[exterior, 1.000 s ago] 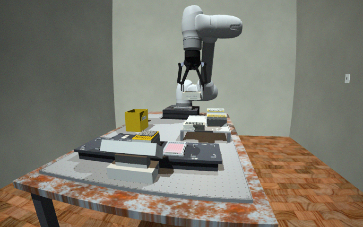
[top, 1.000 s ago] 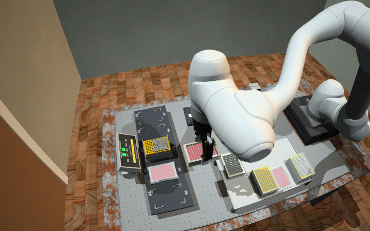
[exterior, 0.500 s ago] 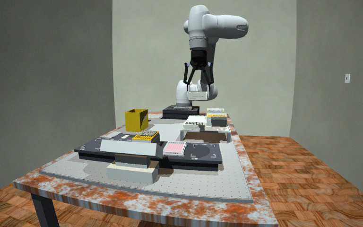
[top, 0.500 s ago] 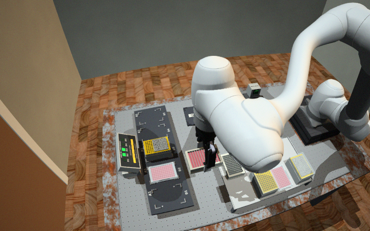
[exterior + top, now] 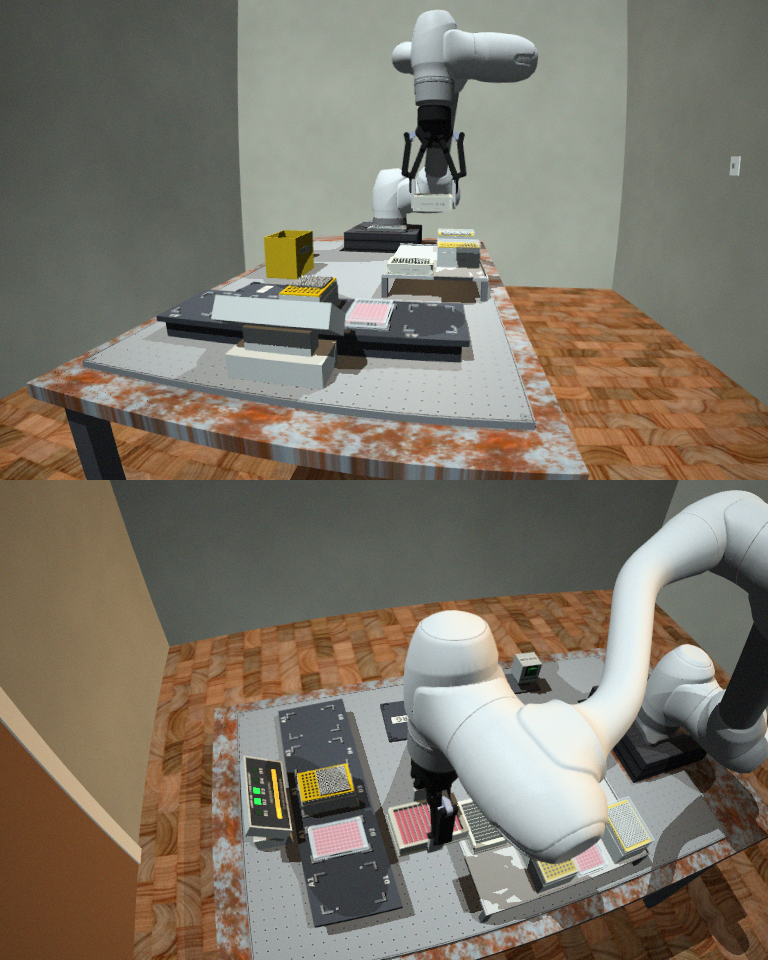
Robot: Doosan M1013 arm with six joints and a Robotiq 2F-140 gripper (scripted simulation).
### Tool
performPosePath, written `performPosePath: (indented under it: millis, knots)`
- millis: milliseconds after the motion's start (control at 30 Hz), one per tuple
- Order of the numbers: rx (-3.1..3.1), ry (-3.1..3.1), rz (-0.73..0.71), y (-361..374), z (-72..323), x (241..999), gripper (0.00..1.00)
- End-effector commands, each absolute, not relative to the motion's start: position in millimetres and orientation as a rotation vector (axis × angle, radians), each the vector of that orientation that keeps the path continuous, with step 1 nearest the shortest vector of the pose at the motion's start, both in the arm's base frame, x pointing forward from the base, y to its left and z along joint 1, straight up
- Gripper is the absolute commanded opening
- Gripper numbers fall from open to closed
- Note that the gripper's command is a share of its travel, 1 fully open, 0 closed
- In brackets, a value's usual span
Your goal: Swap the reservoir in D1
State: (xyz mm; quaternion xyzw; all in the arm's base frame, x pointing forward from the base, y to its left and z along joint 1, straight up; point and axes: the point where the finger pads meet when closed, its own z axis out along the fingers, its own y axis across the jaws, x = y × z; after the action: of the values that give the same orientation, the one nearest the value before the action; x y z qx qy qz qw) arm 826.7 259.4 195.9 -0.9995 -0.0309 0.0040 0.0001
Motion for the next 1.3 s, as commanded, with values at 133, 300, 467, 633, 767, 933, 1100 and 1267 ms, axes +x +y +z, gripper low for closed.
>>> performPosePath:
  millis: [133, 300, 467, 633, 767, 933, 1100, 1267]
  knots:
    - [-3.14, -0.097, 0.012, 266.6, 196.0, 831.0, 0.0]
    - [-3.14, -0.097, 0.012, 267.0, 195.9, 842.6, 0.0]
    - [-3.14, -0.097, 0.012, 267.2, 195.9, 849.6, 0.0]
    - [-3.14, -0.097, 0.012, 267.6, 195.8, 861.3, 0.0]
    - [-3.14, -0.097, 0.012, 267.9, 195.7, 870.6, 0.0]
    - [-3.14, -0.097, 0.012, 268.3, 195.6, 882.3, 0.0]
    - [-3.14, -0.097, 0.012, 268.6, 195.6, 889.3, 0.0]
    - [-3.14, -0.097, 0.012, 269.0, 195.5, 900.9, 0.0]
